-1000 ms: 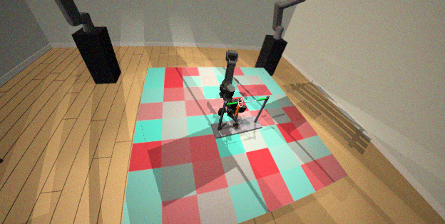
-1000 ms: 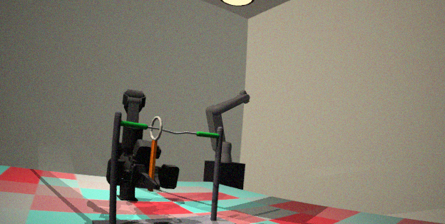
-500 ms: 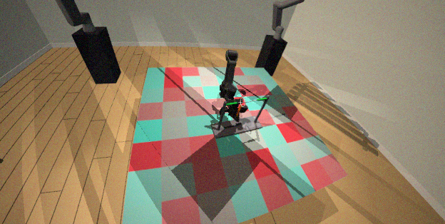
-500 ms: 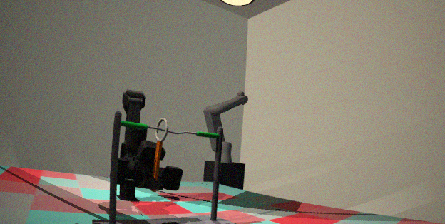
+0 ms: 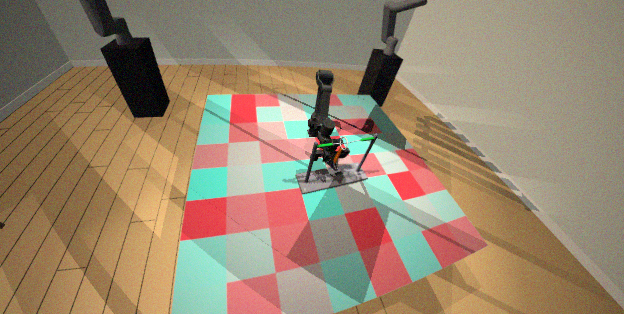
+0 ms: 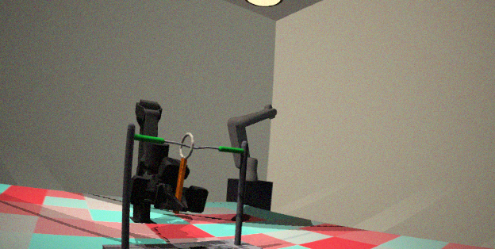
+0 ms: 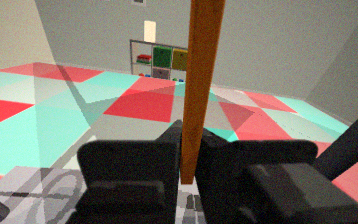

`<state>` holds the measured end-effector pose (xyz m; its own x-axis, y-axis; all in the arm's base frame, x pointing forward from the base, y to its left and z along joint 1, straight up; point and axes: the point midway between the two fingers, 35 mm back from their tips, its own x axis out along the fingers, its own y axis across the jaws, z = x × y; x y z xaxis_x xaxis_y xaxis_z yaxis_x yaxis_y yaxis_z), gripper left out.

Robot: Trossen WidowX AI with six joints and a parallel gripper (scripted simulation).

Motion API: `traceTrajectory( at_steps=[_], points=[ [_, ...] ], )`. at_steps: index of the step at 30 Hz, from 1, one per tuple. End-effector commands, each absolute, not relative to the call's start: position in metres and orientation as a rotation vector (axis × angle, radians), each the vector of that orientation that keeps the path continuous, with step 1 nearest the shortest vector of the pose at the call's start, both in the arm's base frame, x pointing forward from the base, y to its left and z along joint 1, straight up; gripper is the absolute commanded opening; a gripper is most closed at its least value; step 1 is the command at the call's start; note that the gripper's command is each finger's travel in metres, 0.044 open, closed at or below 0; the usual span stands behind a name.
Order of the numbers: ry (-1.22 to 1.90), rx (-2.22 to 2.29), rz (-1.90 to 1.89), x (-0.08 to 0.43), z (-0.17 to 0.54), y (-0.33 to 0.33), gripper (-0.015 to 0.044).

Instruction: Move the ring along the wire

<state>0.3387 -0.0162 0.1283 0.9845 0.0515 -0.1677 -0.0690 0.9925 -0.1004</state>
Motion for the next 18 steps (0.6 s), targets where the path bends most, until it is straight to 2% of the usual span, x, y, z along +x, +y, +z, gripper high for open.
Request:
traceTrajectory(
  at_steps=[1, 18],
  points=[
    [0.163, -0.099, 0.058, 0.338, 0.128, -0.012, -0.0150],
    [0.168, -0.001, 0.083, 0.336, 0.126, 0.017, -0.0150]
  ],
)
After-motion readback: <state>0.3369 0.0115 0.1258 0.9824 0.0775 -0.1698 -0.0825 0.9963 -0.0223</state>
